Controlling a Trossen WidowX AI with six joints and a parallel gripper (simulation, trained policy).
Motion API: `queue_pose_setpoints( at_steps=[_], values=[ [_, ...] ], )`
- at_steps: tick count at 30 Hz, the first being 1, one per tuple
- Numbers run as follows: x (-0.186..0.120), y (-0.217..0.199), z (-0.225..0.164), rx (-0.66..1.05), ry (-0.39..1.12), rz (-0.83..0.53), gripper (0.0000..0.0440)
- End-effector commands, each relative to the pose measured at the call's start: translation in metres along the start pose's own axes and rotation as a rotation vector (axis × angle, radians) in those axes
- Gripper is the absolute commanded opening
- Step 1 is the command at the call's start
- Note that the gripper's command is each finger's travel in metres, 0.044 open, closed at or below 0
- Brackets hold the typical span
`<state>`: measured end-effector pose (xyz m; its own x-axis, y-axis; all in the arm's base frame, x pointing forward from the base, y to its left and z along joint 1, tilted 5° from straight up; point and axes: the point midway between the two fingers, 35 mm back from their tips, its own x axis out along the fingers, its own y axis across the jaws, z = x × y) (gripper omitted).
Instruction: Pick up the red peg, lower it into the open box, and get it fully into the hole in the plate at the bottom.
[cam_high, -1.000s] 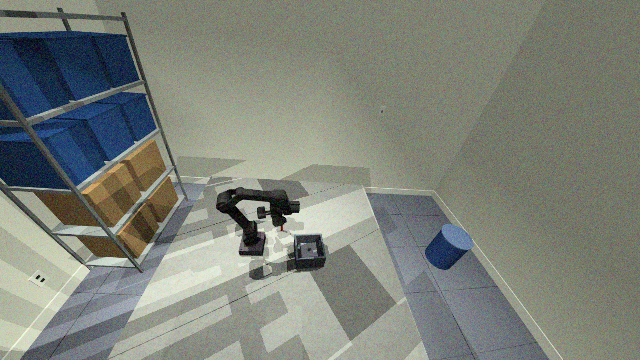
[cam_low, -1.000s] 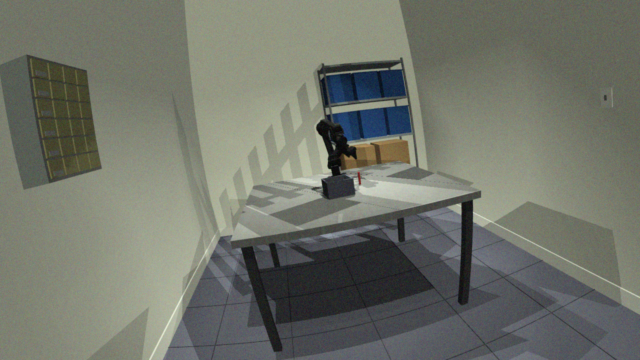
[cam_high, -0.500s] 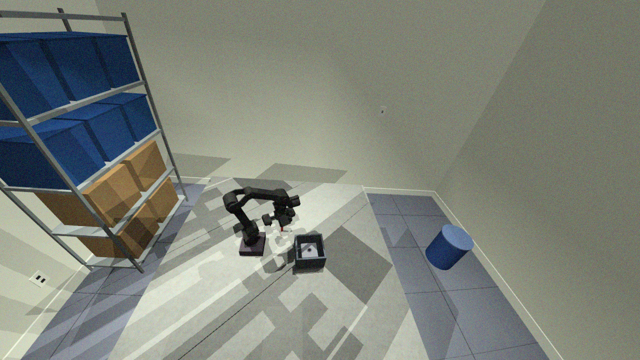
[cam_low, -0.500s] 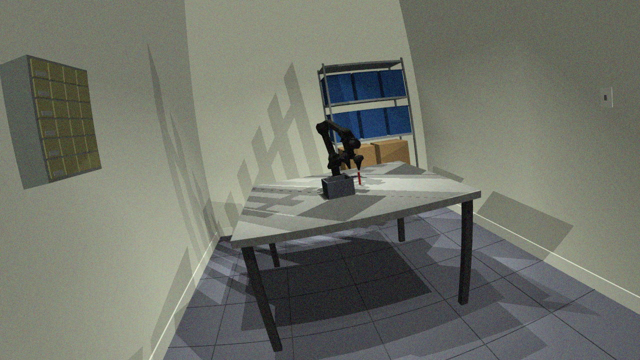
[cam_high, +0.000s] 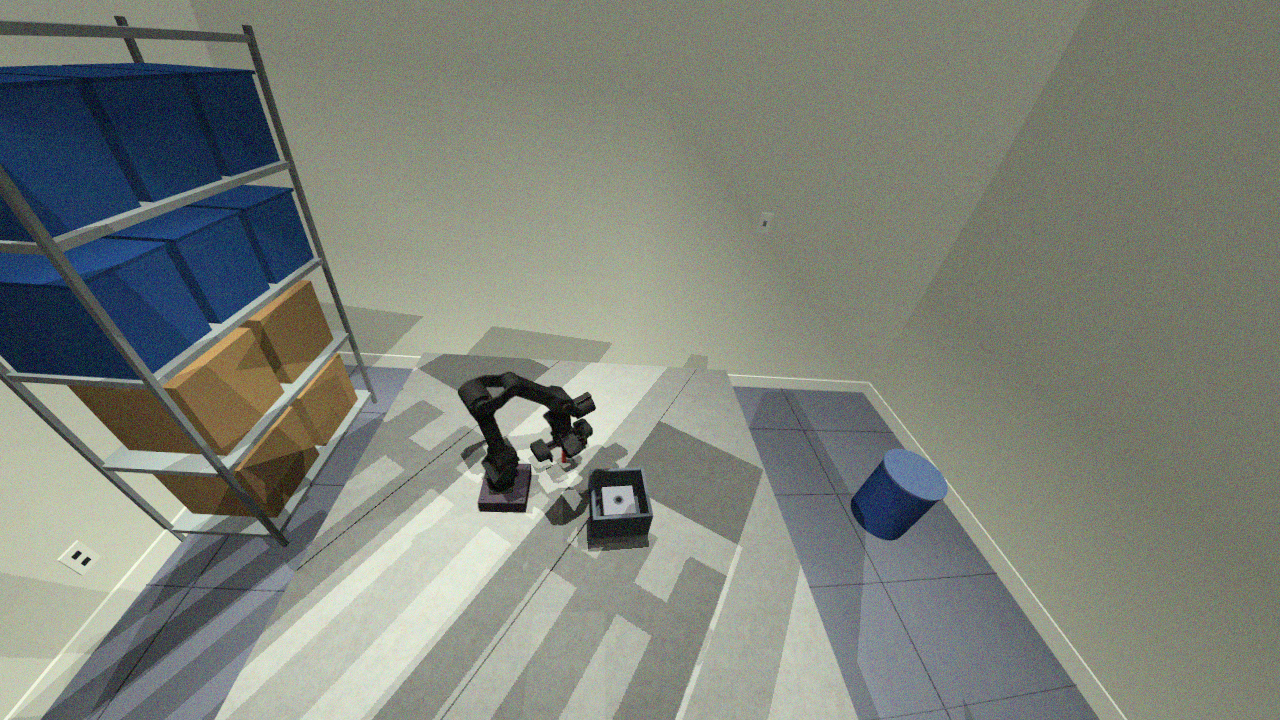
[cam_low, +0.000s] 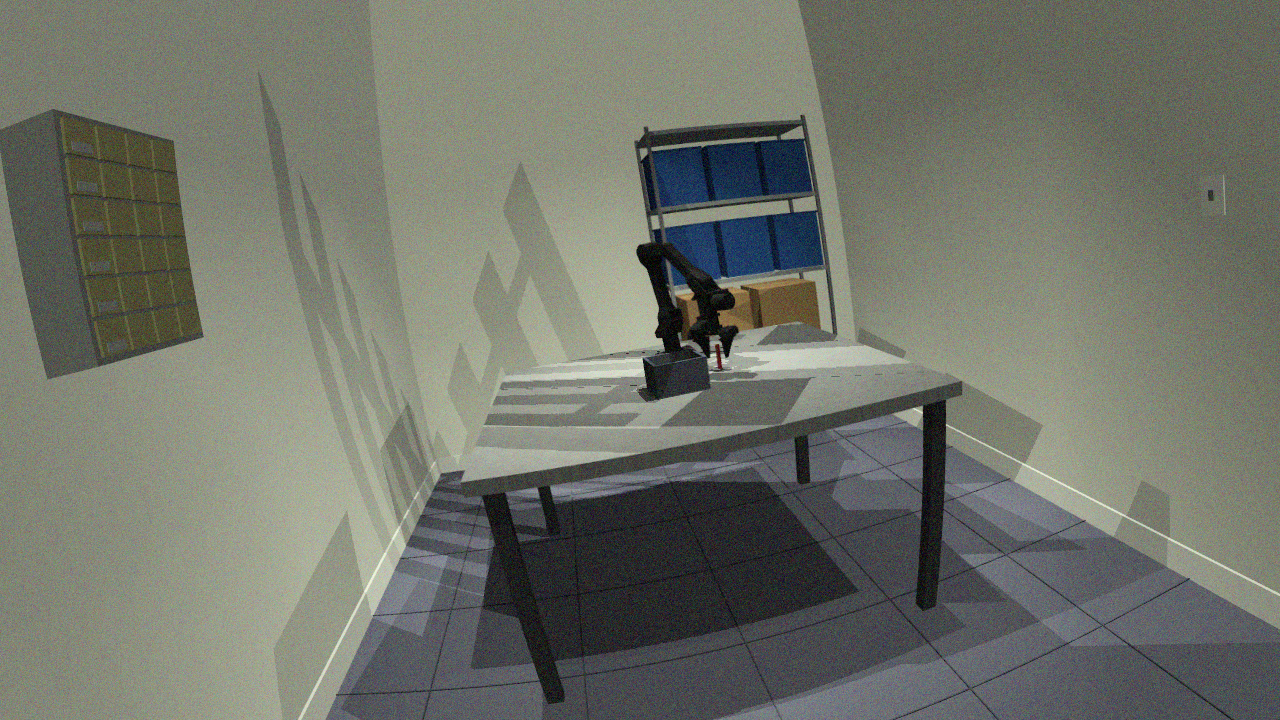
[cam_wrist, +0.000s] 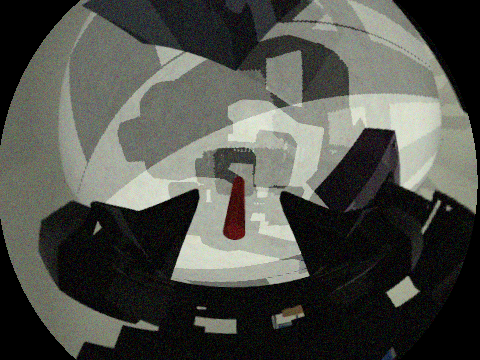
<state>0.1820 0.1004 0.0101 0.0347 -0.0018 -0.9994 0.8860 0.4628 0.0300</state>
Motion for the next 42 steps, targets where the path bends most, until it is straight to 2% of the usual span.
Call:
queue_pose_setpoints(
  at_steps=[1, 14, 15, 42],
  values=[
    [0.010, -0.003, 0.000, 0.005, -0.013, -0.013, 0.0346],
    [0.013, -0.002, -0.001, -0.009, 0.040, -0.047, 0.0010],
    [0.013, -0.001, 0.000, -0.009, 0.045, -0.050, 0.0000],
    [-0.060, 0.023, 0.060, -0.192, -0.224, 0.062, 0.0000]
  ],
)
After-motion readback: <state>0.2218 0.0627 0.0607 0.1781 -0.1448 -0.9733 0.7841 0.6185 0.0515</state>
